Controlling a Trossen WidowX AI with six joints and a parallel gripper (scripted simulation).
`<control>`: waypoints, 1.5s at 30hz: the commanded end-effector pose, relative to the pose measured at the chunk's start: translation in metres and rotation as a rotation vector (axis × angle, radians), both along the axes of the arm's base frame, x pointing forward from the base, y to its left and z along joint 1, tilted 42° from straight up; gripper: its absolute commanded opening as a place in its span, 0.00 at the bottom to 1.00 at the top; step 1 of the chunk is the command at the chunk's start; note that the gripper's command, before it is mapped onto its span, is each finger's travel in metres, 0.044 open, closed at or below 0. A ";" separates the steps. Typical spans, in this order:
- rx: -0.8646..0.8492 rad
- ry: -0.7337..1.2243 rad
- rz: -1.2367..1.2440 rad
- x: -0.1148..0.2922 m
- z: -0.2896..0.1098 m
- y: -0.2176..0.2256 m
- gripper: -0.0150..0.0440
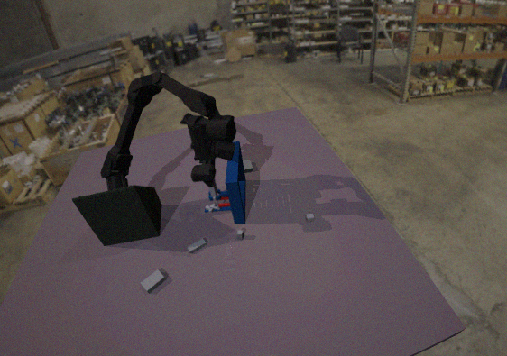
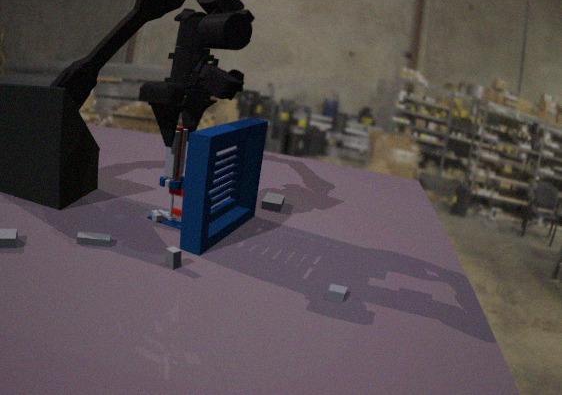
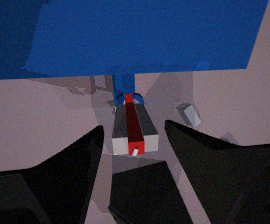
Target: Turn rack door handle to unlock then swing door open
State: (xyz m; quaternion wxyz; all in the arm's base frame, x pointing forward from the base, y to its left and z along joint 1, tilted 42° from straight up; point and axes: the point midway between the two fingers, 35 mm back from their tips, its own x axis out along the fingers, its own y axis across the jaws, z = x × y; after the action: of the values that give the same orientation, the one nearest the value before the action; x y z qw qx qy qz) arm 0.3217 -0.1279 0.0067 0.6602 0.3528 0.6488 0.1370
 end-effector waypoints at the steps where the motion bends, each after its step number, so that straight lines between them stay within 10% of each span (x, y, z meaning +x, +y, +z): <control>1: 0.010 0.009 -0.003 -0.001 -0.006 0.007 0.75; 12: 0.011 0.009 -0.003 0.000 -0.017 0.018 0.75; 19: 0.011 0.009 -0.003 0.000 -0.017 0.018 0.44; 32: 0.011 0.009 -0.003 0.000 -0.017 0.018 0.29; 45: 0.061 0.277 -0.319 0.000 -0.017 0.018 0.29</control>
State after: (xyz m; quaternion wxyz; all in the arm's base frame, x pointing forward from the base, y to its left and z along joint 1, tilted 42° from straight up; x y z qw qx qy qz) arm 0.3220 -0.1120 -0.0094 0.5980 0.4484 0.6631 0.0401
